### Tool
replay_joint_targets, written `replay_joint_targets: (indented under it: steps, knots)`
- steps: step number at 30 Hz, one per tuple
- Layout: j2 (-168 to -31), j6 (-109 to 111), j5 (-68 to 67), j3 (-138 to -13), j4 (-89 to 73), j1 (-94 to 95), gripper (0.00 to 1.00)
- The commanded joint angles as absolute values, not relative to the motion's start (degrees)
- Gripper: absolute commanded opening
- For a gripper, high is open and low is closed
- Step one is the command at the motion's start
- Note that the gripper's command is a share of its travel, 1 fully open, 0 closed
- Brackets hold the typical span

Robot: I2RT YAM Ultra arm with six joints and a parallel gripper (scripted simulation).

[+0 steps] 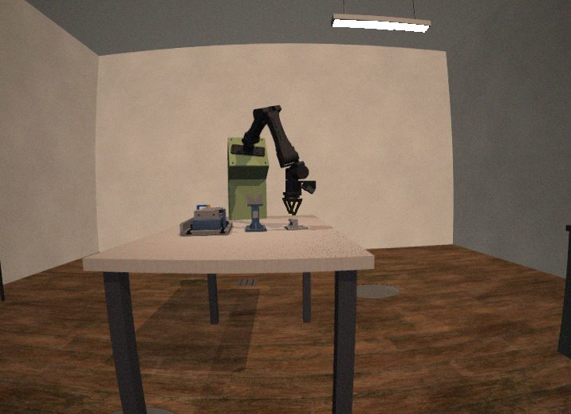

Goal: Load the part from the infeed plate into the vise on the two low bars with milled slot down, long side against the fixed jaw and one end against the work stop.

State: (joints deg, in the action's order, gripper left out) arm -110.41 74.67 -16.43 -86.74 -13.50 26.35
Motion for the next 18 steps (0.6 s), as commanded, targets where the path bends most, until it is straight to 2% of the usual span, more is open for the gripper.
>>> replay_joint_targets:
  steps: [1,18]
  knots:
    - [-111.58,75.33,-15.53,-88.88,-12.06,25.90,0.81]
    - [-116.19,75.84,-14.85,-92.34,-10.77,25.18,0.81]
